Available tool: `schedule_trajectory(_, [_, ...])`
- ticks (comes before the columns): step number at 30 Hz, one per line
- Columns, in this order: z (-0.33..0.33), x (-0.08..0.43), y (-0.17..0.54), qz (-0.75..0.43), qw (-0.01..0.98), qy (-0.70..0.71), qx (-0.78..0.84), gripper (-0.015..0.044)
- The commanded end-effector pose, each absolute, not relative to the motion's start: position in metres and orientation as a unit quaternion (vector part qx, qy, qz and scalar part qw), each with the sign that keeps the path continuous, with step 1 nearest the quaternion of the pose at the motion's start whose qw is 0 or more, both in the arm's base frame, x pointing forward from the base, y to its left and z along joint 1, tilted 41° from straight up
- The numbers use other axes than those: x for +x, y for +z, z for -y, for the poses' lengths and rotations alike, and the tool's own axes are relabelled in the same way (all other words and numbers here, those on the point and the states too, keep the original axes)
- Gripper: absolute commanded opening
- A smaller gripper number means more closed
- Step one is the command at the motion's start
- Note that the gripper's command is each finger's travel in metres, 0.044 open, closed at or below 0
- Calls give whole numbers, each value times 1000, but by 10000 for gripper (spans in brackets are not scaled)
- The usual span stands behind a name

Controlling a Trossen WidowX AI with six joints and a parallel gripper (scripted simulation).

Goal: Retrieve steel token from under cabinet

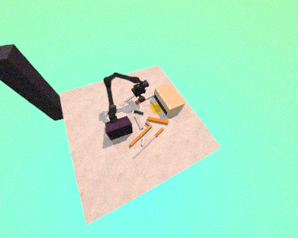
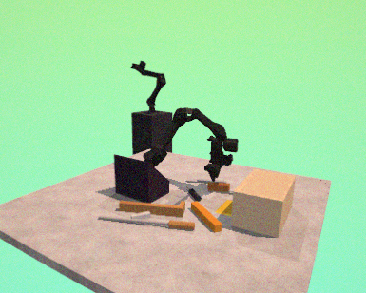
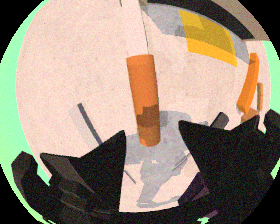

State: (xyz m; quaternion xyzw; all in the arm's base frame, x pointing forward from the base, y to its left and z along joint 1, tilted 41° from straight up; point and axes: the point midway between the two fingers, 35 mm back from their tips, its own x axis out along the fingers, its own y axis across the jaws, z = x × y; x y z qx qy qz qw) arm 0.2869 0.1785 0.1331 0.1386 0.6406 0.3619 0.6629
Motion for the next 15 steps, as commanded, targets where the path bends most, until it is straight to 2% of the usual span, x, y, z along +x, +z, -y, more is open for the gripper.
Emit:
schedule_trajectory(1, [-181, 286, 131, -641, 663, 361, 140, 270])
schedule_trajectory(15, [-196, 285, 115, -641, 663, 361, 140, 270])
